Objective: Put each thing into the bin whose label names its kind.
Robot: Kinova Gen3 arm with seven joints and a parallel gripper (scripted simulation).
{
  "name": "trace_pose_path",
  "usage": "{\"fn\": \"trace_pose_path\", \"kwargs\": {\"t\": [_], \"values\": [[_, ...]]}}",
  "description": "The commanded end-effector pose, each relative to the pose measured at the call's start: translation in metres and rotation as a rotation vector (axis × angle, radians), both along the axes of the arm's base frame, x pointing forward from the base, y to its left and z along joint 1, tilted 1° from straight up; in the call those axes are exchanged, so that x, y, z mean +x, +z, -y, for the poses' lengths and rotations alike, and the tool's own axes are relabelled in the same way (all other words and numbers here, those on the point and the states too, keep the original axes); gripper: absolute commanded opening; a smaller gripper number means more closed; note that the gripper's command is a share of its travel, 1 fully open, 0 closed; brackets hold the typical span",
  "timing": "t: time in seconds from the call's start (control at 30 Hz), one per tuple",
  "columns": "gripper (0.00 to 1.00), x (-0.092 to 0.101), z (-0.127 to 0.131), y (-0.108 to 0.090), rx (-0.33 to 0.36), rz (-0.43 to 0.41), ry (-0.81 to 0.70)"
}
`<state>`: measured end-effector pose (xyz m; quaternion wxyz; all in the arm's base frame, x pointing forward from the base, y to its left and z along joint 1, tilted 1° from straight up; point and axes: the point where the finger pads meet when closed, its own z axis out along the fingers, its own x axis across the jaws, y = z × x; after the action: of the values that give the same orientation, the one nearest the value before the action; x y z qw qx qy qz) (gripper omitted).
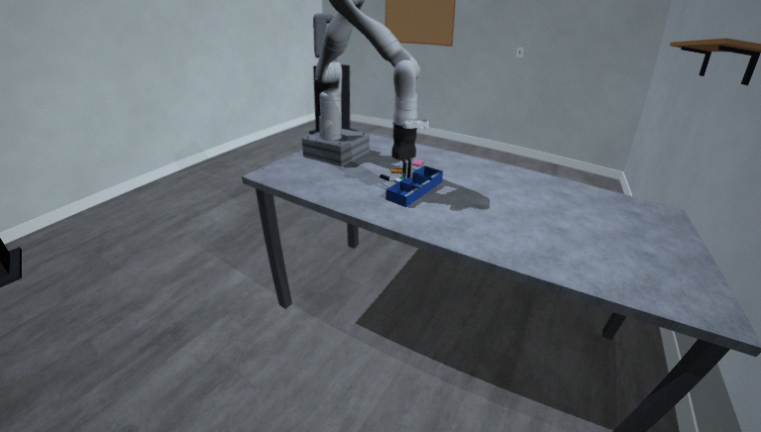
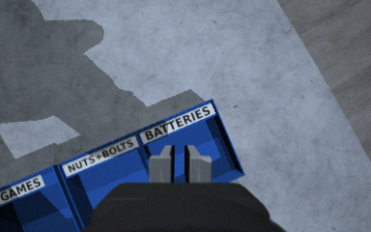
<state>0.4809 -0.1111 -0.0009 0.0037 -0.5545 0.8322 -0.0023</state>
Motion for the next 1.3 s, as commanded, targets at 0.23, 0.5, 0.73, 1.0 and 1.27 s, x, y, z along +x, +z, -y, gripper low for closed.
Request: {"fn": "trace_pose_path", "kwargs": {"t": [0.23, 0.5, 0.73, 1.0, 1.27], "values": [[0.31, -0.006, 0.007, -0.003, 0.018, -0.019, 0.407], [0.31, -0.004, 0.008, -0.006, 0.017, -0.013, 0.398], [0.31, -0.005, 0.007, -0.026, 0.015, -0.015, 0.399], [0.31, -0.005, 0.006, -0.042, 0.015, -0.014, 0.399], [0.31, -0.005, 0.006, -0.063, 0.015, -0.014, 0.399]]}}
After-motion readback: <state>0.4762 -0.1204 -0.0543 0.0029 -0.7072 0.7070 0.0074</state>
